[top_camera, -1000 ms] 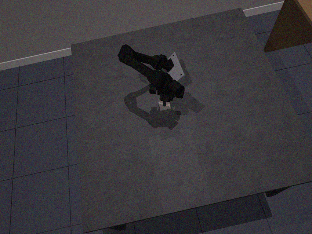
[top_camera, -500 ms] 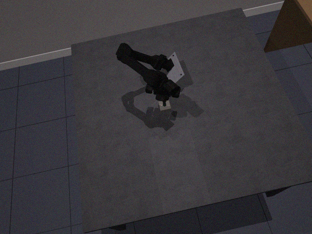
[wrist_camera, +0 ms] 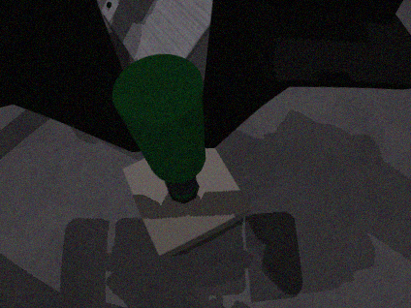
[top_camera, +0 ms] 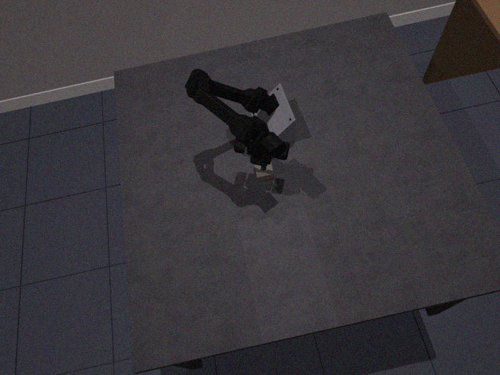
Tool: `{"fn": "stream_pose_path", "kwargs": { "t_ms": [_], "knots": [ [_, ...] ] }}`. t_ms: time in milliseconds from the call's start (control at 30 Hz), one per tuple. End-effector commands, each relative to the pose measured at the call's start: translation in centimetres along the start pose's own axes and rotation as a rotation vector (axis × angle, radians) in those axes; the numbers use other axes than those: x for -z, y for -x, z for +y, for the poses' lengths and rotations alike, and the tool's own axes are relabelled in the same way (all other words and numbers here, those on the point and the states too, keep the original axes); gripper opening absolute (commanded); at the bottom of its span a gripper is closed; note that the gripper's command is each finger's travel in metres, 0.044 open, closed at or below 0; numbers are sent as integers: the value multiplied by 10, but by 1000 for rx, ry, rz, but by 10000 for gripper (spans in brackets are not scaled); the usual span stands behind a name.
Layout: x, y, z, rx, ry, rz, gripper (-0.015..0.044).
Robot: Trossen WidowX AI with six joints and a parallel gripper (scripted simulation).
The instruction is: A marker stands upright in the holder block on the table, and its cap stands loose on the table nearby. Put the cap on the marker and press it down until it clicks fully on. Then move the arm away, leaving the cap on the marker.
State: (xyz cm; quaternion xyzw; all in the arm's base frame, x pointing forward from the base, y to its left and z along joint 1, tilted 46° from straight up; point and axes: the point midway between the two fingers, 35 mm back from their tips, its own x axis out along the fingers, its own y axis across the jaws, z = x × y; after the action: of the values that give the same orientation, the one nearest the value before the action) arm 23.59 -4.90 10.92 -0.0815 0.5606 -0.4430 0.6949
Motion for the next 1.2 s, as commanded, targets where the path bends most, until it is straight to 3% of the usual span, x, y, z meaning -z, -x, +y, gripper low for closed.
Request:
{"fn": "stream_pose_path", "kwargs": {
  "t_ms": [0, 767, 1167],
  "knots": [
    [-1, -6, -1, 3, 6, -5, 0],
    [0, -34, -2, 7, 5, -6, 0],
    [0, -34, -2, 5, 0, -4, 315]
  ]
}}
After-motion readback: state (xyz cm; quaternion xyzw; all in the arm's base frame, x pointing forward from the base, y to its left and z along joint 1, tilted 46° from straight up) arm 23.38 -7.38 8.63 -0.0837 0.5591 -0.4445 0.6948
